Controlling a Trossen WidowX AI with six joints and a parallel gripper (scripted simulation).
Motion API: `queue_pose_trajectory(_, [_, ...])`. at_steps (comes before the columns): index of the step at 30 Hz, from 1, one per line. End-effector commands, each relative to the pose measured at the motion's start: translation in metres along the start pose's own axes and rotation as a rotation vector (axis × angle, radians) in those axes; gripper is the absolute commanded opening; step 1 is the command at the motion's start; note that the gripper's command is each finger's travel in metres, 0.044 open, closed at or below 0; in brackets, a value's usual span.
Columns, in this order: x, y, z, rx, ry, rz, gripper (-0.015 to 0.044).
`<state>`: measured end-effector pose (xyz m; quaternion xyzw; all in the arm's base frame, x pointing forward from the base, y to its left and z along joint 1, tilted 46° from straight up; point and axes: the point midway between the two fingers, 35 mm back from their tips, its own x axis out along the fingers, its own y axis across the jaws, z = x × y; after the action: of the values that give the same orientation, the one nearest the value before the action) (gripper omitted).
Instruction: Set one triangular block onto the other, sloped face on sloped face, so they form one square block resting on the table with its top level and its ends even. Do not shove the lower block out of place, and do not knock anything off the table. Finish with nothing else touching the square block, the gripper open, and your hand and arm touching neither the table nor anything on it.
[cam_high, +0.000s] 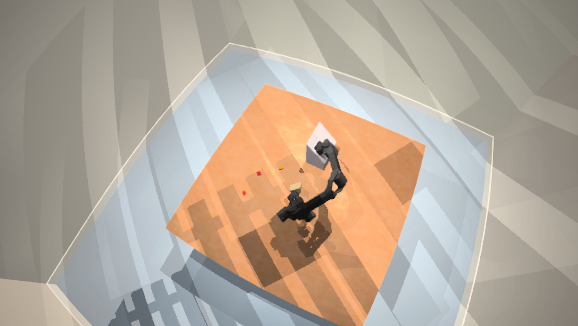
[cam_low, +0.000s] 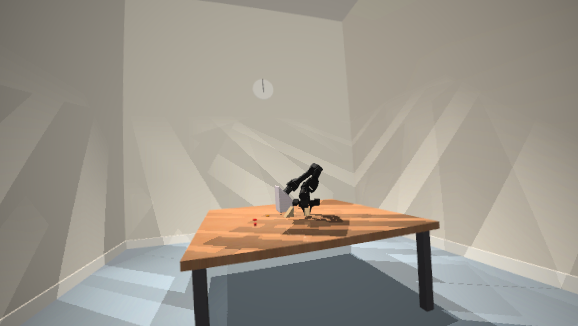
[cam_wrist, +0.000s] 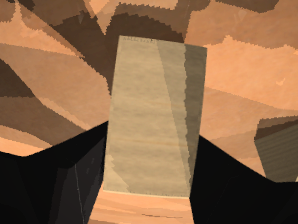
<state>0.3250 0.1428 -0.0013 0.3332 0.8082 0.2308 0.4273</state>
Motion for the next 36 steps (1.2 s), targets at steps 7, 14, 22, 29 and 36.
queue_pose_trajectory(7, [-0.046,0.001,-0.016,0.035,-0.024,0.006,0.0000])
queue_pose_trajectory(14, [-0.073,0.000,-0.031,0.067,-0.029,0.014,0.0000])
queue_pose_trajectory(22, [-0.072,-0.002,-0.030,-0.010,-0.034,0.030,0.0000])
queue_pose_trajectory(29, [-0.072,-0.002,-0.030,-0.248,-0.049,0.053,0.0000])
queue_pose_trajectory(36, [-0.071,-0.003,-0.030,-0.485,-0.069,0.073,0.0000])
